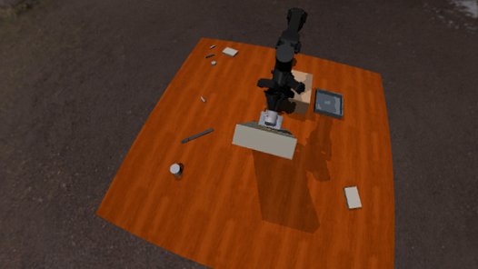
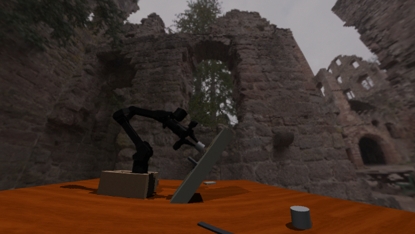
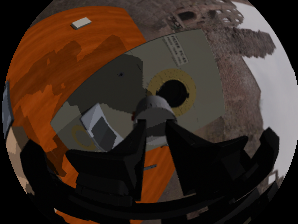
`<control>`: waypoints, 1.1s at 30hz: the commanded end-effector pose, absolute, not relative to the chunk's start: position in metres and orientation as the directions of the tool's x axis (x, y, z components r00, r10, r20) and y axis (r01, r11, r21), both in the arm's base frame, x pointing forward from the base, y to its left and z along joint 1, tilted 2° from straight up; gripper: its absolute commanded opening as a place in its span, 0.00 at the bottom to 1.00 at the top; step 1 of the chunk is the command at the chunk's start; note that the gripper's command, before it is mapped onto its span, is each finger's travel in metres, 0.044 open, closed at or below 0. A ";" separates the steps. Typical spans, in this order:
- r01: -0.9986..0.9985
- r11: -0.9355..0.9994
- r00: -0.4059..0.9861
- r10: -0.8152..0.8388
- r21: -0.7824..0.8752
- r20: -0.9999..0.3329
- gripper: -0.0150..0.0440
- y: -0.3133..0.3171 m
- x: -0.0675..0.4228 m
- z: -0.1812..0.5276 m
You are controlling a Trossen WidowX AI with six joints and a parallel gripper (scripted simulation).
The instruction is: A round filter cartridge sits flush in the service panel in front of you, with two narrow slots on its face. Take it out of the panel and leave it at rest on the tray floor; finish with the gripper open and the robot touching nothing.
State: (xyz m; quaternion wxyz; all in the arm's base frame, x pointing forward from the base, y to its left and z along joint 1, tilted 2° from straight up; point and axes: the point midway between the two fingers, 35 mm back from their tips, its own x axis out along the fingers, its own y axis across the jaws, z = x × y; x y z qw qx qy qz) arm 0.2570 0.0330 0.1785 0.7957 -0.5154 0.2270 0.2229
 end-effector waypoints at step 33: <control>-0.578 0.375 0.806 0.121 -0.725 -0.580 0.43 0.034 0.267 0.196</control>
